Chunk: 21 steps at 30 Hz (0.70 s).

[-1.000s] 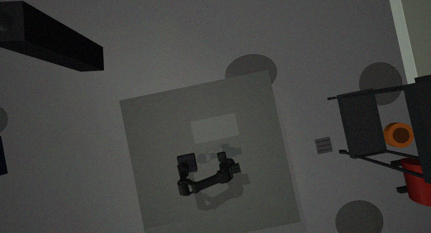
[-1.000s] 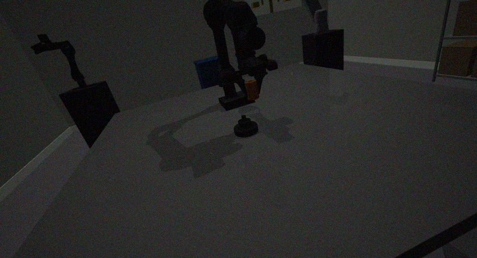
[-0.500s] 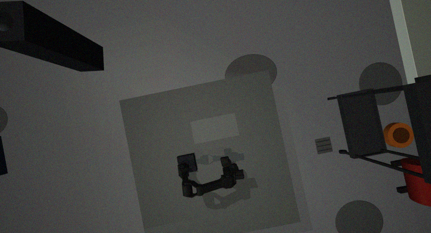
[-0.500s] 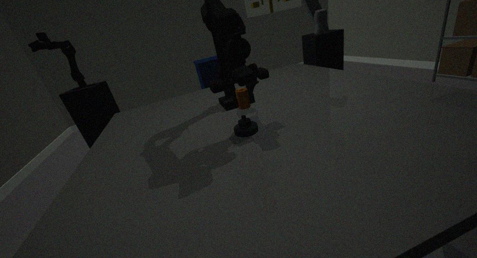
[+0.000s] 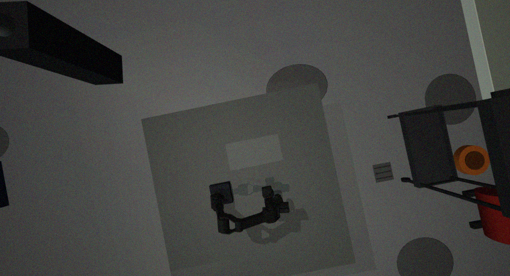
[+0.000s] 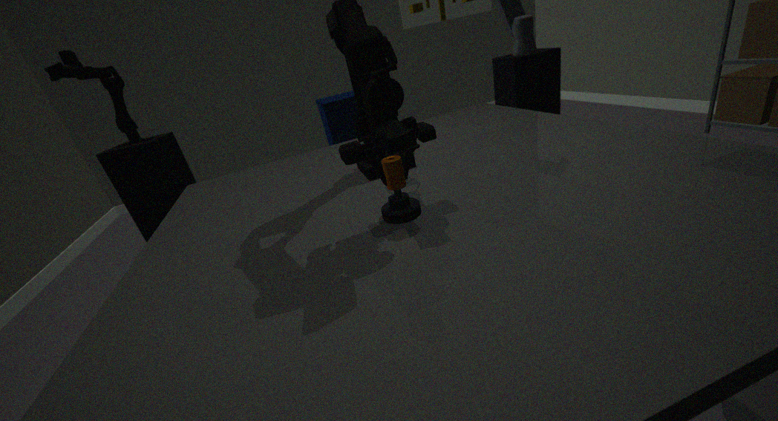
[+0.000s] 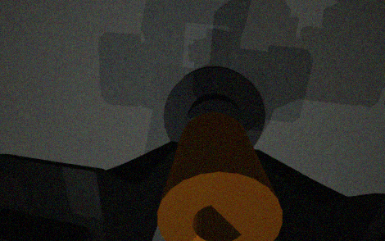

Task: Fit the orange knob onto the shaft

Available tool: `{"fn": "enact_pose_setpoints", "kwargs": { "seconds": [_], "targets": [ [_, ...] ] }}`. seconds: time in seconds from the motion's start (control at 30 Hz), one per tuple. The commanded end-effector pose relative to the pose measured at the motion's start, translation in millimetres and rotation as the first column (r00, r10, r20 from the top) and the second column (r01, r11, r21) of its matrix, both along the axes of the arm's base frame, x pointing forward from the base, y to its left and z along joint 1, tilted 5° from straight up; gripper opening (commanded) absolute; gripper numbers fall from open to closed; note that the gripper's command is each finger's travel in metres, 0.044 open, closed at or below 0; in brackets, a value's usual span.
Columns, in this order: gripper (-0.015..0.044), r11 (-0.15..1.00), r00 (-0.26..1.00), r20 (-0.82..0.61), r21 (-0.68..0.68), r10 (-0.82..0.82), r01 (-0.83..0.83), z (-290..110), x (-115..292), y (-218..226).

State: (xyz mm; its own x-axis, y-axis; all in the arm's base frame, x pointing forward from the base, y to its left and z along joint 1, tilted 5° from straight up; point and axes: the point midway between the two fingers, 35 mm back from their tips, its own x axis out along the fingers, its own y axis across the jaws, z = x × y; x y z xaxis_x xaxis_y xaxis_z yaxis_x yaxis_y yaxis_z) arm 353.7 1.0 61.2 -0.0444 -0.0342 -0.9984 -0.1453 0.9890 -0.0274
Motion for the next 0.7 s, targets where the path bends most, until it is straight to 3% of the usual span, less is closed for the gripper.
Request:
{"fn": "enact_pose_setpoints", "kwargs": {
  "seconds": [0.0, 0.67],
  "targets": [
    [0.0000, 1.000, 1.000, 0.004, -0.005, 0.004, -0.004, -6.7, 0.0, -1.4],
    [0.0000, 1.000, 1.000, 0.004, -0.006, 0.001, -0.001, -6.6, 0.5, -2.8]
  ]
}}
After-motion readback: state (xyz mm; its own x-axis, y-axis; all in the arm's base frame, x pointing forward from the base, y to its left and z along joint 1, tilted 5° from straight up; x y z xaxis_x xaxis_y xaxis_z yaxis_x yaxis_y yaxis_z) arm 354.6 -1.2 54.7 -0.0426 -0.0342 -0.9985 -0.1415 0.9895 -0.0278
